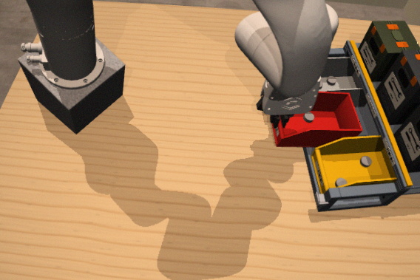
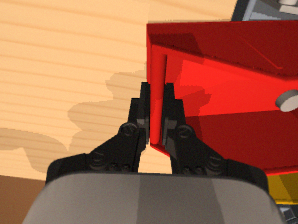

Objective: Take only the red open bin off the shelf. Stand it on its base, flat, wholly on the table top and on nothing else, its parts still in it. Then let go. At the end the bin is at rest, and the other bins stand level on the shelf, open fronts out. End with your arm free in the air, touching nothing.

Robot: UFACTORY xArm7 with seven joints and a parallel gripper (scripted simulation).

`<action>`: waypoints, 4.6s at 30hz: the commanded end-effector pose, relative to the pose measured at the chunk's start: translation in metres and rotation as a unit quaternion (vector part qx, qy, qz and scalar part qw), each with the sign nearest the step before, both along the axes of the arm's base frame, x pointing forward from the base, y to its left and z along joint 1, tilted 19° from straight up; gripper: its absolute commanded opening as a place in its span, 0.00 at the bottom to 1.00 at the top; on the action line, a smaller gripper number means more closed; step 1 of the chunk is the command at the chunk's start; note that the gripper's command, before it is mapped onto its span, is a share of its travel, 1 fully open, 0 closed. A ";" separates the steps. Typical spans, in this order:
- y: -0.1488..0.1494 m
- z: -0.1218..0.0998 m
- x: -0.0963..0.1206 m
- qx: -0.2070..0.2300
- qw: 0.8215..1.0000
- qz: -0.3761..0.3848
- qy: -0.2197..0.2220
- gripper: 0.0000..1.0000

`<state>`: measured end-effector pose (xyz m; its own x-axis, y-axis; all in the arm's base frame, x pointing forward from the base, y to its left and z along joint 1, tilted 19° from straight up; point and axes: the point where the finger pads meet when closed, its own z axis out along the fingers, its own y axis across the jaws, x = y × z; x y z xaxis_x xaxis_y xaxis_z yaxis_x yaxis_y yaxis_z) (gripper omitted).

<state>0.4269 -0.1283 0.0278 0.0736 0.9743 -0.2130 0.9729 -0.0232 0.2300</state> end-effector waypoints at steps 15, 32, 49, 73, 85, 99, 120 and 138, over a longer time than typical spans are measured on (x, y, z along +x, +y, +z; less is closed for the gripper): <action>0.001 -0.008 -0.039 -0.002 1.000 0.000 -0.002 0.00; 0.001 -0.019 -0.083 -0.002 1.000 0.000 -0.002 0.00; 0.001 -0.018 -0.080 -0.002 1.000 0.000 -0.002 0.00; 0.000 -0.026 -0.078 -0.002 1.000 0.000 -0.002 0.00; -0.002 -0.033 -0.077 -0.002 1.000 0.000 -0.002 0.00; -0.004 -0.039 -0.075 -0.002 1.000 0.000 -0.002 0.00; -0.006 -0.048 -0.073 -0.002 1.000 0.000 -0.002 0.00; -0.006 -0.048 -0.073 -0.002 1.000 0.000 -0.001 1.00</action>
<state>0.3529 -0.1341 -0.0209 0.0747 0.9733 -0.2169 0.9729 -0.0234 0.2302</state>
